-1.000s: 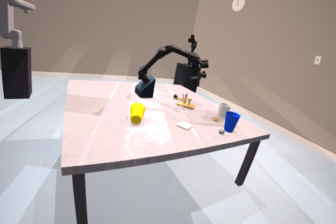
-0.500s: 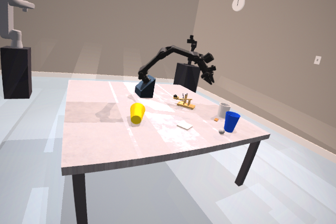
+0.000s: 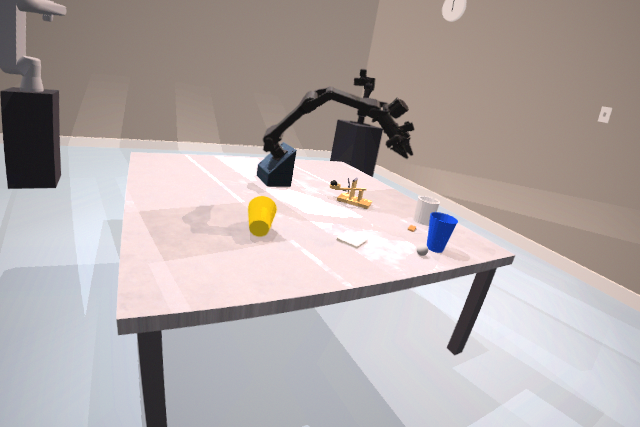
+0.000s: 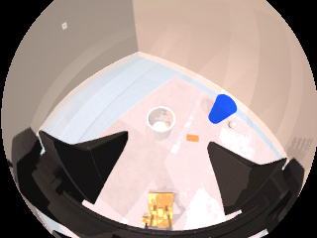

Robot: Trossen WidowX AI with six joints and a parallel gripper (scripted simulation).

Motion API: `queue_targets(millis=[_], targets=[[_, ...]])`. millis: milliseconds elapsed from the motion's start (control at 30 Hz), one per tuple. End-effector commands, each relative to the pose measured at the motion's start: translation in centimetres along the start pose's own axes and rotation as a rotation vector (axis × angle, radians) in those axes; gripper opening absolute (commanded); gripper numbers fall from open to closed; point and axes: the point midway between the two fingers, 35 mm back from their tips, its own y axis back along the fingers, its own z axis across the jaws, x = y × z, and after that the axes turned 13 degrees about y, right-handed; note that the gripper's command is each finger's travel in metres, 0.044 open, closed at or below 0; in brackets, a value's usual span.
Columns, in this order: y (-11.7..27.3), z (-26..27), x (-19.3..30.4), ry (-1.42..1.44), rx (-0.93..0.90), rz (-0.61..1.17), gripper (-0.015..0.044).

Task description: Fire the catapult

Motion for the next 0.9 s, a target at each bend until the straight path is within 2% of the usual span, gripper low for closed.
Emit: queue_targets(millis=[0, 133, 700, 867], targets=[[-0.03, -0.07, -0.07, 0.003, 0.005, -0.001, 0.044], [-0.03, -0.07, -0.07, 0.003, 0.005, -0.001, 0.044], [-0.03, -0.07, -0.07, 0.003, 0.005, -0.001, 0.0], [-0.03, -0.07, -0.07, 0.003, 0.005, -0.001, 0.0]])
